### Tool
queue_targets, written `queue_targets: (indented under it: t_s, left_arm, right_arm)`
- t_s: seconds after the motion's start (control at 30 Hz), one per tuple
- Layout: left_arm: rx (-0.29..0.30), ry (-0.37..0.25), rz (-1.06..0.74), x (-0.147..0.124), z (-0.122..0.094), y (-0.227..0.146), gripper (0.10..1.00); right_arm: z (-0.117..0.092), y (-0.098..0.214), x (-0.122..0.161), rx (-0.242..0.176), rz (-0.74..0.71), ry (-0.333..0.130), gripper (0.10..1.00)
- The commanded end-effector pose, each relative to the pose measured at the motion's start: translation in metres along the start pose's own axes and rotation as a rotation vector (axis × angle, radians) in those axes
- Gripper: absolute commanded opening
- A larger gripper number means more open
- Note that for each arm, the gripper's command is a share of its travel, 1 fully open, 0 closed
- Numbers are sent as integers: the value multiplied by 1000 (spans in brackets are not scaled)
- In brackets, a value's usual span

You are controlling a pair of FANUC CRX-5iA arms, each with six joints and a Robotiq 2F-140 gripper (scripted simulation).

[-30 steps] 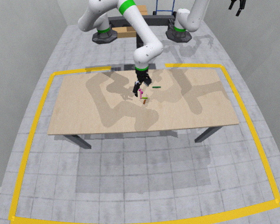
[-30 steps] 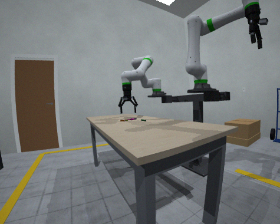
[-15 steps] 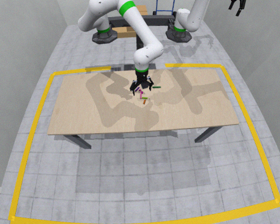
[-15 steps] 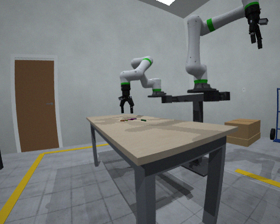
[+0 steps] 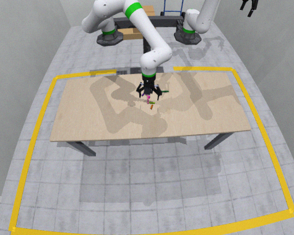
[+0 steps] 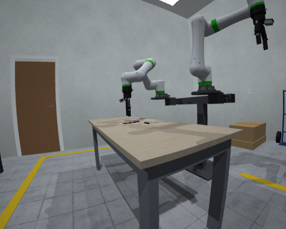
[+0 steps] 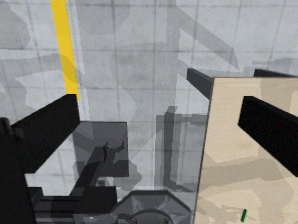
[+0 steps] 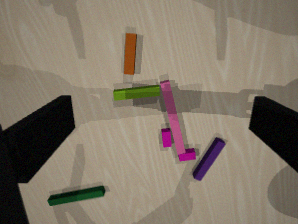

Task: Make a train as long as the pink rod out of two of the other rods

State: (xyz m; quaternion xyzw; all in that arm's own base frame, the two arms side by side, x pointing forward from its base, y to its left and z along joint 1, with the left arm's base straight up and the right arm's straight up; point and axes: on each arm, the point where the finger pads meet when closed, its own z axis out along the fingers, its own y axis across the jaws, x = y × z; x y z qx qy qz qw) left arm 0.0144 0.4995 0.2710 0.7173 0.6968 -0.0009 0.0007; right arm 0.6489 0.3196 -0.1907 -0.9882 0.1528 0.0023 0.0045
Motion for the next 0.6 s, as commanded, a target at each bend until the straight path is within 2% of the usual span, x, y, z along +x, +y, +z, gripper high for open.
queue_targets:
  t_s: [0.0, 0.1, 0.17, 0.33, 0.57]
  left_arm:
    - [0, 2, 0, 0, -1, 0, 1000]
    - [0, 2, 0, 0, -1, 0, 1000]
    - [0, 2, 0, 0, -1, 0, 1000]
    - [0, 2, 0, 0, -1, 0, 1000]
    - [0, 2, 0, 0, -1, 0, 1000]
  right_arm:
    - [-2, -2, 5, -6, 167, 8, 1000]
    - [-2, -2, 8, -6, 280, 9, 1000]
    - [-2, -2, 8, -6, 280, 9, 1000]
    - [-2, -3, 12, -5, 462, 9, 1000]
    - [-2, -3, 13, -5, 520, 9, 1000]
